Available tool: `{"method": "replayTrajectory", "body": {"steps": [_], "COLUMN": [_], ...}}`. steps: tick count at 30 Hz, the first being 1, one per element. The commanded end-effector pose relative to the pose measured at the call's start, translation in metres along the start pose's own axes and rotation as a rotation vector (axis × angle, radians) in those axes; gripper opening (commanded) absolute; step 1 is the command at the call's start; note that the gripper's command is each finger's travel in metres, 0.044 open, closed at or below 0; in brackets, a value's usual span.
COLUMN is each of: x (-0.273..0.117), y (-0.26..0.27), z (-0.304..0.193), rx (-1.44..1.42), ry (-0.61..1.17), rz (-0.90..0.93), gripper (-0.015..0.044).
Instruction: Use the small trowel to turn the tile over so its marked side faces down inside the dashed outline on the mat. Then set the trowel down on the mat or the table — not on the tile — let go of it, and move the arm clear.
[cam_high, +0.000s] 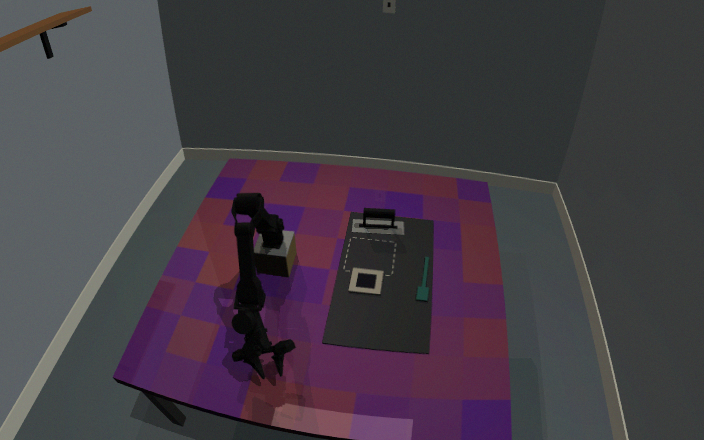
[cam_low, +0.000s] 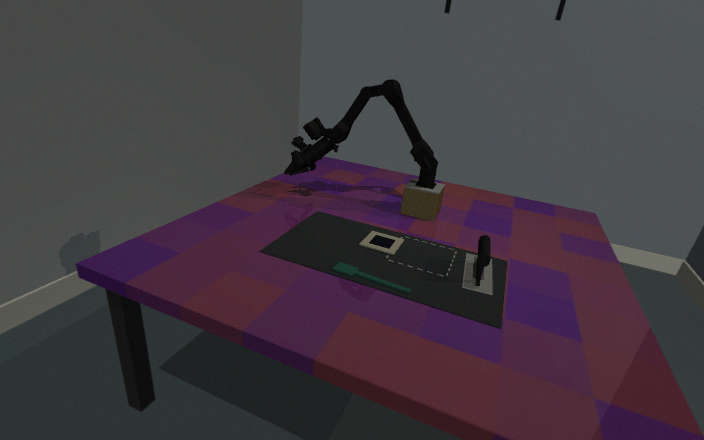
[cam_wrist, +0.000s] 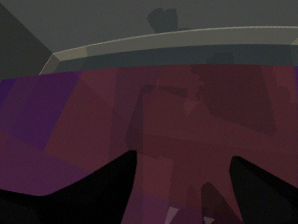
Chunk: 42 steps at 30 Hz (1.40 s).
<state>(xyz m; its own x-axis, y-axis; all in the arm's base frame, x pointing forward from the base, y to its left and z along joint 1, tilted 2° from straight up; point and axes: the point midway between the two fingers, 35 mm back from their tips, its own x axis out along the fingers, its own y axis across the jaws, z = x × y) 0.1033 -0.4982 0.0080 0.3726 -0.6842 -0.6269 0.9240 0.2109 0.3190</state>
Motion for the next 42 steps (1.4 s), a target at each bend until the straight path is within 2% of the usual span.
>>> {"method": "replayTrajectory", "body": {"steps": [1,12,21,32,42], "x": [0.008,0.010,-0.020,-0.114,-0.236], "y": [0.050,0.189,0.303,0.408,0.447], "z": [-0.017,-0.084,-0.173,-0.304,-0.408], "rx": [-0.038,-0.216,-0.431,-0.705,-0.989], "ry": [0.077,0.285,0.465,0.680,0.834], "rz": [0.044,0.170,0.270,0.354,0.389], "gripper": [0.0270,0.0270,0.0270,0.0270,0.0270]}}
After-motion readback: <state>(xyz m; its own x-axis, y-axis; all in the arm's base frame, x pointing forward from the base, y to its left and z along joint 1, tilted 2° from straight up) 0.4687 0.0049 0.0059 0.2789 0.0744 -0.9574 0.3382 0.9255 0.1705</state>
